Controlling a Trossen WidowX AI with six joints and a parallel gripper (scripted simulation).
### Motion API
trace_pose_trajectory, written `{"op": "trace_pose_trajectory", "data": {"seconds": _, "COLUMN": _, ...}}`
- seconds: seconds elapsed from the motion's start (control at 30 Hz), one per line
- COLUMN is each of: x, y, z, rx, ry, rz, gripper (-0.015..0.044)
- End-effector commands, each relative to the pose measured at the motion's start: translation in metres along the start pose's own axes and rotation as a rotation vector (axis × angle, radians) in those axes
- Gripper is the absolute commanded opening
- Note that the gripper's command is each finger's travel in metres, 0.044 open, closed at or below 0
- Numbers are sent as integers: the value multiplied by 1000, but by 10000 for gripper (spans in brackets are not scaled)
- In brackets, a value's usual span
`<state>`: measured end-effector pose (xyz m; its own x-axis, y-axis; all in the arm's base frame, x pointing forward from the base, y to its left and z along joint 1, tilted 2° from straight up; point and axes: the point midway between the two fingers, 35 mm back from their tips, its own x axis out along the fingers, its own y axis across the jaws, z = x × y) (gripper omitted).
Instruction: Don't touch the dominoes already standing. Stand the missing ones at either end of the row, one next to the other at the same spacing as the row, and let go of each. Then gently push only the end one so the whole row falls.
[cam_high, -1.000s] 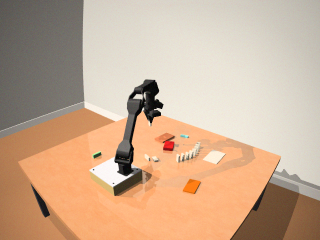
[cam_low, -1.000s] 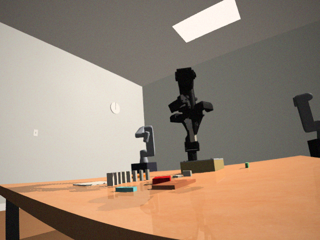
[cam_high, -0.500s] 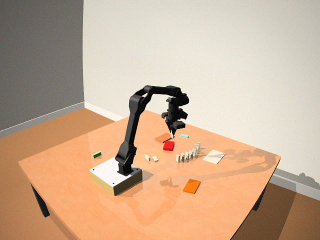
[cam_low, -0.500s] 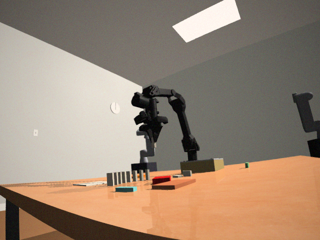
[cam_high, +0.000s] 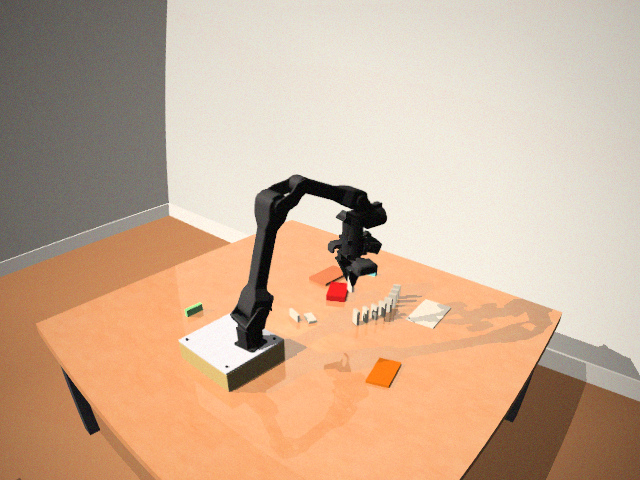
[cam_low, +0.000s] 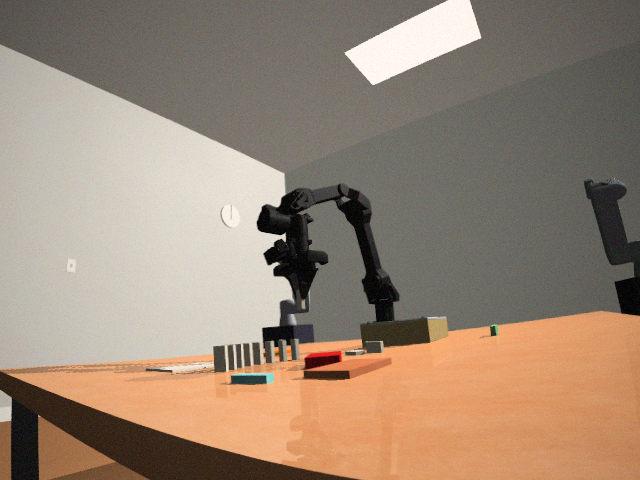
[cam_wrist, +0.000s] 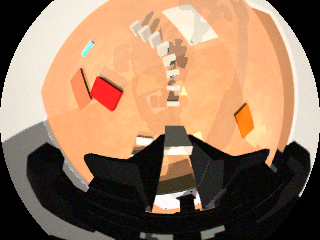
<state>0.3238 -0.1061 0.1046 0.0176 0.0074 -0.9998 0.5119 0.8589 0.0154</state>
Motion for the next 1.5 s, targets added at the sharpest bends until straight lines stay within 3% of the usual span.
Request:
{"op": "trace_pose_trajectory", "data": {"seconds": 0.0, "x": 29, "y": -1, "z": 0, "rx": -5, "ry": 16, "rz": -4, "gripper": 107}}
{"op": "trace_pose_trajectory", "data": {"seconds": 0.5, "x": 110, "y": -3, "z": -8, "rx": -5, "ry": 17, "rz": -4, "gripper": 107}}
{"op": "trace_pose_trajectory", "data": {"seconds": 1.0, "x": 113, "y": -3, "z": -9, "rx": -5, "ry": 17, "rz": -4, "gripper": 107}}
{"op": "trace_pose_trajectory", "data": {"seconds": 1.4, "x": 113, "y": -3, "z": -9, "rx": -5, "ry": 17, "rz": -4, "gripper": 422}}
{"op": "trace_pose_trajectory", "data": {"seconds": 1.47, "x": 113, "y": -3, "z": -9, "rx": -5, "ry": 17, "rz": -4, "gripper": 440}}
